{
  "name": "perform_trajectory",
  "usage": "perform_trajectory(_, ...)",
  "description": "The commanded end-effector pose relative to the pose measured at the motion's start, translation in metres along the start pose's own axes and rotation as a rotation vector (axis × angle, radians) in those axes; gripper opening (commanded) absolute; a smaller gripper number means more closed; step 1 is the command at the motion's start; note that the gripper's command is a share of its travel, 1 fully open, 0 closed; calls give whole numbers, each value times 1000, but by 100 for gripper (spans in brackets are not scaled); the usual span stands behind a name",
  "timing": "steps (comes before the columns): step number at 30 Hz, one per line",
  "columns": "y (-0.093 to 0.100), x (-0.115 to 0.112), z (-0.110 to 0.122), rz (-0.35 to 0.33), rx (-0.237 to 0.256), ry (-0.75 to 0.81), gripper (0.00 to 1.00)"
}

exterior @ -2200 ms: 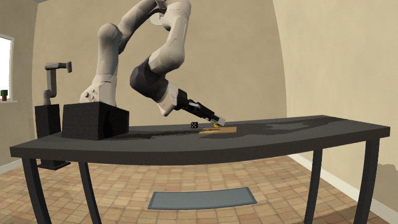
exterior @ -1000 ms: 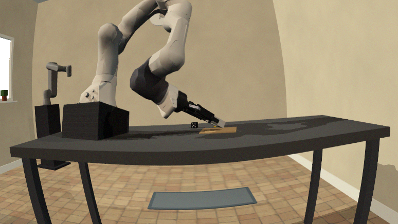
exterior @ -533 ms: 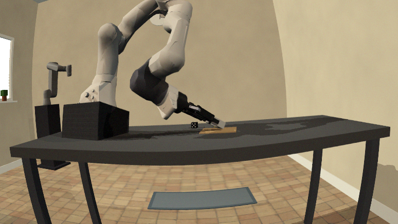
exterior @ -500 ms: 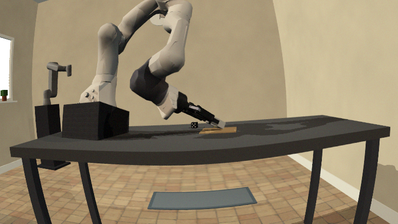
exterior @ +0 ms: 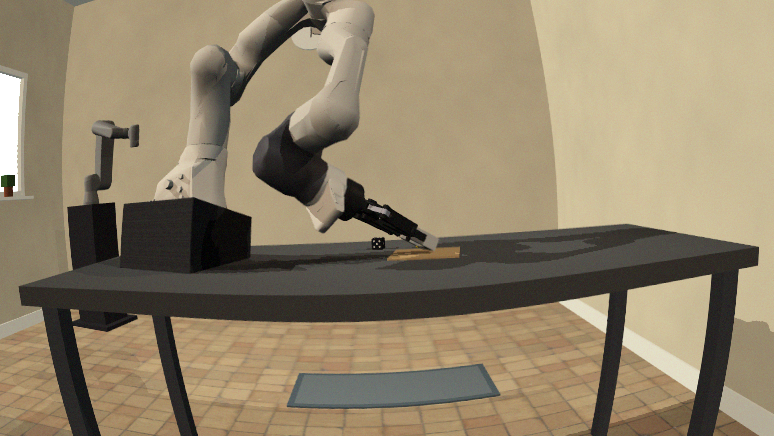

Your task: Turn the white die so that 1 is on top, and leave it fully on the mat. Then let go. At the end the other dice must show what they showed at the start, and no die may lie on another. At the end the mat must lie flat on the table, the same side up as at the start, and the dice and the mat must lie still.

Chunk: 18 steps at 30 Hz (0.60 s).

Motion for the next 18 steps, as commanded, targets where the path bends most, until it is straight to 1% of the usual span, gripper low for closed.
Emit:
perform_trajectory(1, -1, 0, -1, -4, 3, 6, 13)
perform_trajectory(15, -1, 0, -1, -4, 3, 6, 13)
perform_trajectory(16, -1, 0, -1, -4, 3, 6, 15)
perform_trajectory(18, -1, 0, -1, -4, 3, 6, 15)
Point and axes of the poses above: the point where the finger pads meet when closed, its own y axis back along the fingers, its own z axis across the jaws, x = y × z, the point moved 7 cm from there along y, back along the fingers, and after that the axes turned 4 degrees about y, right-handed, at the moved point
